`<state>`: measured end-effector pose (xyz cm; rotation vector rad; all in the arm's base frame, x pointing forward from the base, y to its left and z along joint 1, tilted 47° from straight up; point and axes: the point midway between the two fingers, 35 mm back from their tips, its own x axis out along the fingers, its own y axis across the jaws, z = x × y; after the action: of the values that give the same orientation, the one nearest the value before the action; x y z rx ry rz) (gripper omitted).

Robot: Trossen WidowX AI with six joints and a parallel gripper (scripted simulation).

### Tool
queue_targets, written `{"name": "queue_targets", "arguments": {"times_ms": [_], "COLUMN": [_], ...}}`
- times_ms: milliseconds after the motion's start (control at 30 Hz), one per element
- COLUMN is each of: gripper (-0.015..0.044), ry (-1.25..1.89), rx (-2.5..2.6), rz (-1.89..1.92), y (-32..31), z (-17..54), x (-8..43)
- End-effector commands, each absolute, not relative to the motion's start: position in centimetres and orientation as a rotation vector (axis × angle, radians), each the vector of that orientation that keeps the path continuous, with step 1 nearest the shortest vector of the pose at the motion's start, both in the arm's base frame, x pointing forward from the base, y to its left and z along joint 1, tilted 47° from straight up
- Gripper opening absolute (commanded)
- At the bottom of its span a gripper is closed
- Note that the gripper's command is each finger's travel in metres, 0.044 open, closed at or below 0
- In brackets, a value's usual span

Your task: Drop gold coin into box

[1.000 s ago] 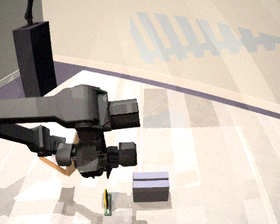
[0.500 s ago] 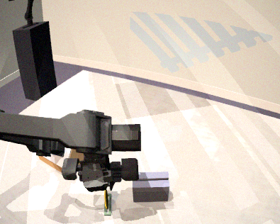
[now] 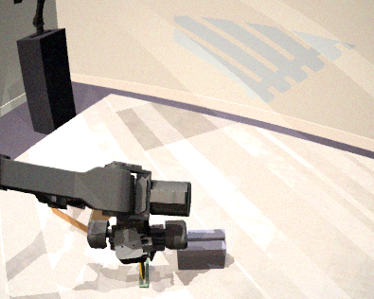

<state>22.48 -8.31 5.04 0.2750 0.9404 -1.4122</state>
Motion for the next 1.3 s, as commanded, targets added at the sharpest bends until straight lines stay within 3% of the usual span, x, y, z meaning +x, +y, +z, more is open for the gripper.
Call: {"name": "queue_targets", "arguments": {"times_ms": [0,867,1067,1267], "gripper": [0.0161,0.0161,0.0003,0.0], "ry": [0.944,0.94,0.94,0.94], "rx": [0.264,0.259,0.259,0.259], "rz": [-1.414,-1.419,-1.419,-1.419], "y": [-8.8,-11.7,-11.7,-11.7], "z": [4.6,2.1,2.1,2.1], "x": [22.3,21.5,21.5,21.5]}}
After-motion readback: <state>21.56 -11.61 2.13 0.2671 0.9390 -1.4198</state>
